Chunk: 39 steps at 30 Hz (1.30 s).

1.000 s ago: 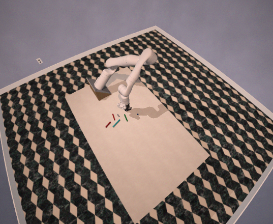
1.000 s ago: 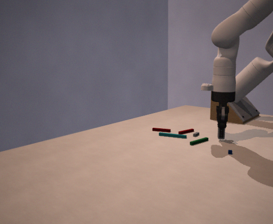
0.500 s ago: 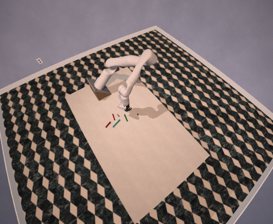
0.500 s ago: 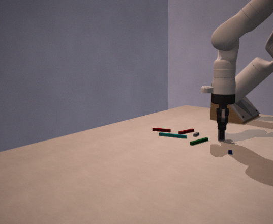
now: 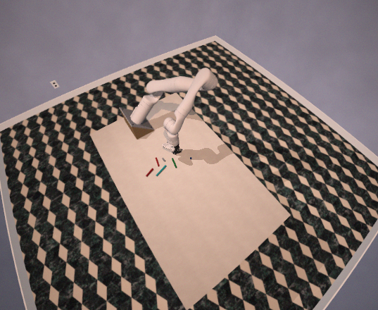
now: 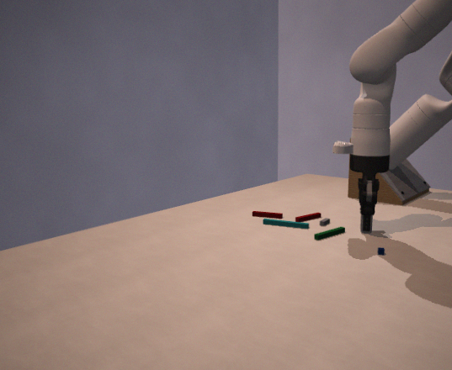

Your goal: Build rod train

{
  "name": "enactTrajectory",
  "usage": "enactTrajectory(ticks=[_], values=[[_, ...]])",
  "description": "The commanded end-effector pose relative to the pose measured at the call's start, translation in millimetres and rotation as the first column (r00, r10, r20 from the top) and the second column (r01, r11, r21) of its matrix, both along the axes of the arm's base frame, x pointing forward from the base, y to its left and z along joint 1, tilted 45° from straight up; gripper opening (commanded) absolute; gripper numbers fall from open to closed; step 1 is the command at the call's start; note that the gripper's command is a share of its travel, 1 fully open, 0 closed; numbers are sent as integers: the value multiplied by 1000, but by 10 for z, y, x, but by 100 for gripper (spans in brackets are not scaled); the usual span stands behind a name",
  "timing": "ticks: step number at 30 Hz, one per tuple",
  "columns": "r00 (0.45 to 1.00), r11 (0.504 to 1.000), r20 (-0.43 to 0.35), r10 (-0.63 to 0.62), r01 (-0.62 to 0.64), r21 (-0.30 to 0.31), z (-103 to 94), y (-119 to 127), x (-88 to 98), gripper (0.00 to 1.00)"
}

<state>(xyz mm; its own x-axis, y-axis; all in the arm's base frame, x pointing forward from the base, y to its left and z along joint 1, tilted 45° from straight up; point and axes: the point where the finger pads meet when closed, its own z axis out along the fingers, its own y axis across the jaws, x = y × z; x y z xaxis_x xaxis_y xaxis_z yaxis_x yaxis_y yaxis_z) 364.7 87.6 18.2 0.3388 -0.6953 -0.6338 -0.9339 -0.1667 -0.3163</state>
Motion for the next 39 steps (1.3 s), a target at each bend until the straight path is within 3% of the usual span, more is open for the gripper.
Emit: enactTrajectory(ticks=[1,17,27,39], values=[[1000,1000,1,-1,1,-1,2,-6,4,5],[1000,1000,1,-1,1,-1,2,-6,4,5],[1000,1000,1,-1,1,-1,2,-6,4,20],[1000,1000,1,-1,1,-1,2,-6,4,24]])
